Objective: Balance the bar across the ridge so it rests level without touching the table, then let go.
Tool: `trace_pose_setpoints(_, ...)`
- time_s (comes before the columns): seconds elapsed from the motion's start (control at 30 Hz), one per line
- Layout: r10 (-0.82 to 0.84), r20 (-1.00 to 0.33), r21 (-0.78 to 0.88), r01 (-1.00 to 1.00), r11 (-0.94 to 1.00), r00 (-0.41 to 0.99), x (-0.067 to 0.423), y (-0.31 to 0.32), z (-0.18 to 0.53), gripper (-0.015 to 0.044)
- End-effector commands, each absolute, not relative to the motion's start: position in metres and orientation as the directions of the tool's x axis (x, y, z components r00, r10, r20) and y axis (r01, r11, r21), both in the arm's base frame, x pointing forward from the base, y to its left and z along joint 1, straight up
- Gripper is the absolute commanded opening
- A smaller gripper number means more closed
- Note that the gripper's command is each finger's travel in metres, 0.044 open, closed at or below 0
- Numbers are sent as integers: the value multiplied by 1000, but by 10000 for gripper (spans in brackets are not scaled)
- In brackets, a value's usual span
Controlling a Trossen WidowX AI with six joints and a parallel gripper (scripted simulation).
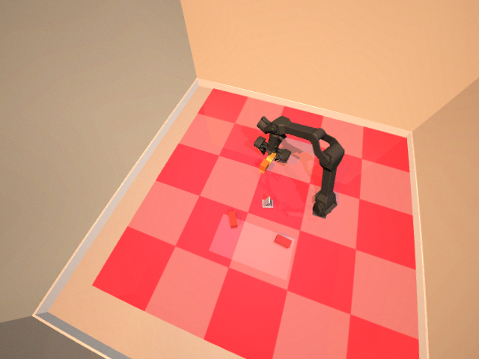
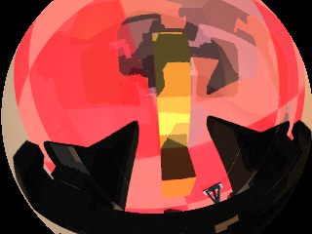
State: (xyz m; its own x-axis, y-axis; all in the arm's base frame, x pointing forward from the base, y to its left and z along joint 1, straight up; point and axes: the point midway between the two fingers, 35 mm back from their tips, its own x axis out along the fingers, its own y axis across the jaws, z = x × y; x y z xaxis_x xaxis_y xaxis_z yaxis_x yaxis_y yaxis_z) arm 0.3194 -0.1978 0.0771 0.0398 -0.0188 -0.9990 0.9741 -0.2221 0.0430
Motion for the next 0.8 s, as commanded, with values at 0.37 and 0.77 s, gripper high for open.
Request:
trace_pose_setpoints(0.37,-20,-999,35,974,-225,32,318,-198,53,315)
trace_pose_setpoints(0.77,-20,-999,35,974,-225,32,318,-198,53,315)
